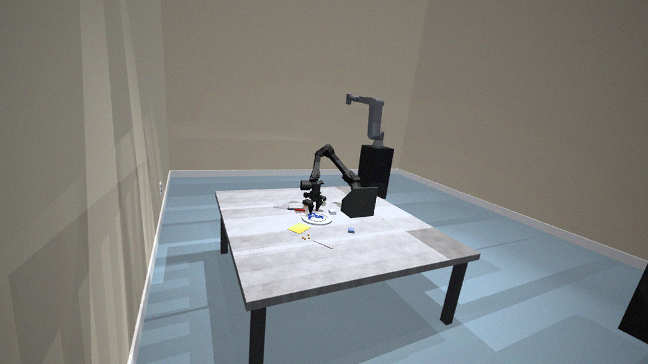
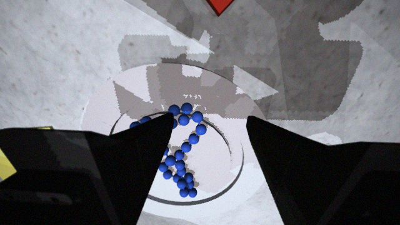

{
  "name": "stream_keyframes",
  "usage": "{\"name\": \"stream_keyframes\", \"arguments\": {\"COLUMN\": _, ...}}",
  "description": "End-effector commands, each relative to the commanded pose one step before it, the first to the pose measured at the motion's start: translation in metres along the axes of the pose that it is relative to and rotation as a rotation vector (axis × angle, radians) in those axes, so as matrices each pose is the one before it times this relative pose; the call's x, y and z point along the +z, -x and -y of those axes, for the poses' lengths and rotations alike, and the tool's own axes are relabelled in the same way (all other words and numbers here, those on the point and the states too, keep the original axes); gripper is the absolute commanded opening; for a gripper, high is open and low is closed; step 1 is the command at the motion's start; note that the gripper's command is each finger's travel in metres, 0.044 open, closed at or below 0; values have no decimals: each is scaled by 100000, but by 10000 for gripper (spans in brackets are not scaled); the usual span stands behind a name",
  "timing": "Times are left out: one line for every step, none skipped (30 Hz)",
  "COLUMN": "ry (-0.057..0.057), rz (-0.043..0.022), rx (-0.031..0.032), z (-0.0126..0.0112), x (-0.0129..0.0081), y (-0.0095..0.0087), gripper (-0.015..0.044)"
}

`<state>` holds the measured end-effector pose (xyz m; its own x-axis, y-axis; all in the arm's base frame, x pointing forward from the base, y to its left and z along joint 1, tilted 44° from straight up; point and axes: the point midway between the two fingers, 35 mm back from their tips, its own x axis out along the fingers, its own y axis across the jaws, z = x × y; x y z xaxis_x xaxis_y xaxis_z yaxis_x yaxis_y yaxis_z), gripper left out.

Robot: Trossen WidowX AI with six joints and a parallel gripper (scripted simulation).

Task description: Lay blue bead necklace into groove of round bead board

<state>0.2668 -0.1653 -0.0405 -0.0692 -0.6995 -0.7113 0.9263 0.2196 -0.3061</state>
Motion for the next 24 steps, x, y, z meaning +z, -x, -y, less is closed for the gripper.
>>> {"name": "stream_keyframes", "arguments": {"ry": -28, "rz": -713, "rx": 113, "z": 8, "x": -134, "y": 310, "gripper": 394}}
{"name": "stream_keyframes", "arguments": {"ry": 101, "rz": -94, "rx": -40, "z": 12, "x": -32, "y": 128, "gripper": 420}}
{"name": "stream_keyframes", "arguments": {"ry": 99, "rz": 411, "rx": -448, "z": 81, "x": 80, "y": -315, "gripper": 440}}
{"name": "stream_keyframes", "arguments": {"ry": -28, "rz": -194, "rx": 188, "z": 0, "x": 0, "y": 153, "gripper": 440}}
{"name": "stream_keyframes", "arguments": {"ry": -27, "rz": -195, "rx": 186, "z": 1, "x": 0, "y": 153, "gripper": 440}}
{"name": "stream_keyframes", "arguments": {"ry": -9, "rz": -65, "rx": 62, "z": 1, "x": 0, "y": 51, "gripper": 440}}
{"name": "stream_keyframes", "arguments": {"ry": 0, "rz": 0, "rx": 0, "z": 0, "x": 0, "y": 0, "gripper": 440}}
{"name": "stream_keyframes", "arguments": {"ry": 0, "rz": 0, "rx": 0, "z": 0, "x": 0, "y": 0, "gripper": 440}}
{"name": "stream_keyframes", "arguments": {"ry": 0, "rz": 0, "rx": 0, "z": 0, "x": 0, "y": 0, "gripper": 440}}
{"name": "stream_keyframes", "arguments": {"ry": 0, "rz": 0, "rx": 0, "z": 0, "x": 0, "y": 0, "gripper": 440}}
{"name": "stream_keyframes", "arguments": {"ry": 0, "rz": 0, "rx": 0, "z": 0, "x": 0, "y": 0, "gripper": 440}}
{"name": "stream_keyframes", "arguments": {"ry": 0, "rz": 0, "rx": 0, "z": 0, "x": 0, "y": 0, "gripper": 440}}
{"name": "stream_keyframes", "arguments": {"ry": 0, "rz": 0, "rx": 0, "z": 0, "x": 0, "y": 0, "gripper": 440}}
{"name": "stream_keyframes", "arguments": {"ry": 0, "rz": 0, "rx": 0, "z": 0, "x": 0, "y": 0, "gripper": 440}}
{"name": "stream_keyframes", "arguments": {"ry": 0, "rz": 0, "rx": 0, "z": 0, "x": 0, "y": 0, "gripper": 440}}
{"name": "stream_keyframes", "arguments": {"ry": 0, "rz": 0, "rx": 0, "z": 0, "x": 0, "y": 0, "gripper": 440}}
{"name": "stream_keyframes", "arguments": {"ry": 0, "rz": 0, "rx": 0, "z": 0, "x": 0, "y": 0, "gripper": 440}}
{"name": "stream_keyframes", "arguments": {"ry": 0, "rz": 0, "rx": 0, "z": 0, "x": 0, "y": 0, "gripper": 440}}
{"name": "stream_keyframes", "arguments": {"ry": 0, "rz": 0, "rx": 0, "z": 0, "x": 0, "y": 0, "gripper": 440}}
{"name": "stream_keyframes", "arguments": {"ry": 0, "rz": 0, "rx": 0, "z": 0, "x": 0, "y": 0, "gripper": 440}}
{"name": "stream_keyframes", "arguments": {"ry": 0, "rz": 0, "rx": 0, "z": 0, "x": 0, "y": 0, "gripper": 440}}
{"name": "stream_keyframes", "arguments": {"ry": 0, "rz": 0, "rx": 0, "z": 0, "x": 0, "y": 0, "gripper": 440}}
{"name": "stream_keyframes", "arguments": {"ry": 0, "rz": 0, "rx": 0, "z": 0, "x": 0, "y": 0, "gripper": 440}}
{"name": "stream_keyframes", "arguments": {"ry": 0, "rz": 0, "rx": 0, "z": 0, "x": 0, "y": 0, "gripper": 440}}
